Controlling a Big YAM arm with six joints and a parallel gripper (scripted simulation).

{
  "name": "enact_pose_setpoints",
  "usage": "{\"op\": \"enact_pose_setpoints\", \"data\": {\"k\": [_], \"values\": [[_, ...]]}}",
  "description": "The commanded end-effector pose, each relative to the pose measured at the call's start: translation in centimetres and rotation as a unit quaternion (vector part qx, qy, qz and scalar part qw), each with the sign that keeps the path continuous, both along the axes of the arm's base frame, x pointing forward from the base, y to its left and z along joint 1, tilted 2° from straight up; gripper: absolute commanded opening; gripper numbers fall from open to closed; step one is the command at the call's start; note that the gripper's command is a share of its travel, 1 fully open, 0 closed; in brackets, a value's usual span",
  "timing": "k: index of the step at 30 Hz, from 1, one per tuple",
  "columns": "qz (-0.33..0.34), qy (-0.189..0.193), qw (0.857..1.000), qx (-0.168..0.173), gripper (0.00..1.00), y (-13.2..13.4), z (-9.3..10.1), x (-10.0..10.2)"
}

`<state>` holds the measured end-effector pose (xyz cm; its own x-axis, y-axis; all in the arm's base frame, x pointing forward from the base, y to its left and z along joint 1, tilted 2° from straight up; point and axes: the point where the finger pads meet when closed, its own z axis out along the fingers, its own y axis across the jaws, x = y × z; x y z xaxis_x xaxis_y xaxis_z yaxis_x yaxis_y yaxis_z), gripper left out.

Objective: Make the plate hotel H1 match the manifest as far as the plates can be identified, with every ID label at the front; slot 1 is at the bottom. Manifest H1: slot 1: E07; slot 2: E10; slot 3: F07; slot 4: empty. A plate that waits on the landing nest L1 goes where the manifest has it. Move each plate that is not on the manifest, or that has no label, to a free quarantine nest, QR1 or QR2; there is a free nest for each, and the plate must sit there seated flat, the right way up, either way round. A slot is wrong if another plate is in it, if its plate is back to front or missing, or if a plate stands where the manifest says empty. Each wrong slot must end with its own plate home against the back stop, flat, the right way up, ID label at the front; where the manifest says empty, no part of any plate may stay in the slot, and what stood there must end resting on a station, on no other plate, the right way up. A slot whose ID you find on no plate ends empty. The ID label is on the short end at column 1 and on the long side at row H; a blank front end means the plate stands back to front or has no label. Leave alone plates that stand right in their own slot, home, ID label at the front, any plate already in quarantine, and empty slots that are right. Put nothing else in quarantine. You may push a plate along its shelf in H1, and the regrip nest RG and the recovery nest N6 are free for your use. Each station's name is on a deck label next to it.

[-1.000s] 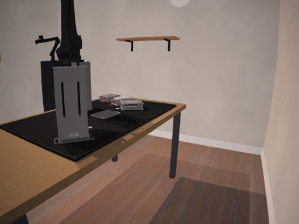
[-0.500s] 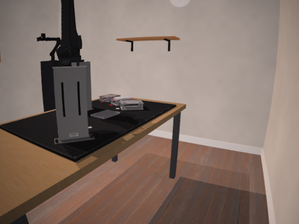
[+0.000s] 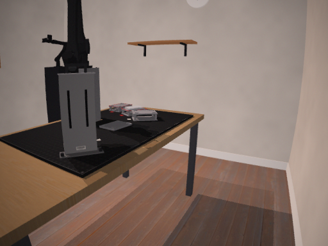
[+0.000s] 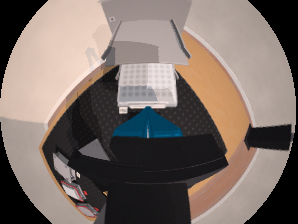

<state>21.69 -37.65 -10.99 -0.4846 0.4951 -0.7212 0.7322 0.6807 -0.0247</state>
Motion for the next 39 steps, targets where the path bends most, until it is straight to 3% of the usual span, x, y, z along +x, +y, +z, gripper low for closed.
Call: {"op": "enact_pose_setpoints", "data": {"k": [1, 39], "values": [[0.003, -0.011, 1.0, -0.015, 0.0, -1.3, 1.3, 1.5], [0.004, -0.01, 1.0, -0.013, 0.0, -2.6, 0.8, 2.9]]}}
